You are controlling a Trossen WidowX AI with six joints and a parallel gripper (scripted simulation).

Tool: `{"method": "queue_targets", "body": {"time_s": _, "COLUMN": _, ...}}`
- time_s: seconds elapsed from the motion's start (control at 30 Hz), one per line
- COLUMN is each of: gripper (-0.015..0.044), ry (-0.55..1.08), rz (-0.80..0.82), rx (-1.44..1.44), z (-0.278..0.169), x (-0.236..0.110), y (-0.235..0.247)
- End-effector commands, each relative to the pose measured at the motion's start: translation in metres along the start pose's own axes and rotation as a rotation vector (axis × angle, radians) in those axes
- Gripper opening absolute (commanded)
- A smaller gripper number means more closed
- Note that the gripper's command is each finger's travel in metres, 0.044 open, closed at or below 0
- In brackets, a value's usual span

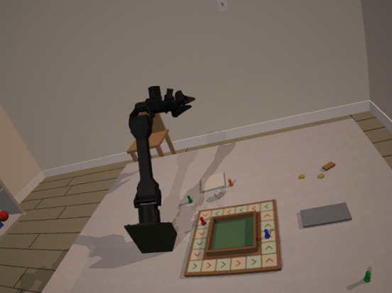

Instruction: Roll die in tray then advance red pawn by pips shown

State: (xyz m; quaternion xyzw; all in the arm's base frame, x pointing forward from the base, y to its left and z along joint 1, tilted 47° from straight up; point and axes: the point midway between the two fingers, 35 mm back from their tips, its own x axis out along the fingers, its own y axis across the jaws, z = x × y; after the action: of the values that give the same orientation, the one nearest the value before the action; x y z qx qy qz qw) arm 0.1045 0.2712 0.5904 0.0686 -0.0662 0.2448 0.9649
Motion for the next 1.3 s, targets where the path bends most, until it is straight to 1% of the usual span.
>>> {"method": "queue_targets", "body": {"time_s": 0.0, "gripper": 0.0374, "ry": -0.001, "rz": 0.003, "rx": -0.002, "z": -0.001, "x": 0.001, "y": 0.000}}
{"method": "queue_targets", "body": {"time_s": 0.07, "gripper": 0.0321, "ry": 0.000, "rz": 0.024, "rx": -0.018, "z": -0.013, "x": 0.013, "y": 0.003}}
{"method": "queue_targets", "body": {"time_s": 0.13, "gripper": 0.0275, "ry": 0.018, "rz": 0.057, "rx": -0.038, "z": -0.035, "x": 0.031, "y": 0.005}}
{"method": "queue_targets", "body": {"time_s": 0.23, "gripper": 0.0275, "ry": 0.082, "rz": 0.102, "rx": -0.053, "z": -0.073, "x": 0.056, "y": 0.001}}
{"method": "queue_targets", "body": {"time_s": 0.37, "gripper": 0.0275, "ry": 0.219, "rz": 0.146, "rx": -0.033, "z": -0.127, "x": 0.083, "y": -0.016}}
{"method": "queue_targets", "body": {"time_s": 0.5, "gripper": 0.0275, "ry": 0.395, "rz": 0.160, "rx": 0.041, "z": -0.183, "x": 0.097, "y": -0.046}}
{"method": "queue_targets", "body": {"time_s": 0.6, "gripper": 0.0275, "ry": 0.545, "rz": 0.144, "rx": 0.136, "z": -0.225, "x": 0.099, "y": -0.072}}
{"method": "queue_targets", "body": {"time_s": 0.73, "gripper": 0.0275, "ry": 0.747, "rz": 0.087, "rx": 0.289, "z": -0.278, "x": 0.089, "y": -0.108}}
{"method": "queue_targets", "body": {"time_s": 0.9, "gripper": 0.0275, "ry": 0.994, "rz": -0.042, "rx": 0.576, "z": -0.336, "x": 0.060, "y": -0.149}}
{"method": "queue_targets", "body": {"time_s": 1.0, "gripper": 0.0275, "ry": 1.136, "rz": -0.156, "rx": 0.813, "z": -0.366, "x": 0.035, "y": -0.171}}
{"method": "queue_targets", "body": {"time_s": 1.1, "gripper": 0.0275, "ry": 1.267, "rz": -0.302, "rx": 1.110, "z": -0.391, "x": 0.004, "y": -0.191}}
{"method": "queue_targets", "body": {"time_s": 1.2, "gripper": 0.0275, "ry": 1.357, "rz": -0.454, "rx": 1.444, "z": -0.406, "x": -0.026, "y": -0.203}}
{"method": "queue_targets", "body": {"time_s": 1.27, "gripper": 0.0275, "ry": 1.381, "rz": -0.516, "rx": 1.592, "z": -0.410, "x": -0.038, "y": -0.206}}
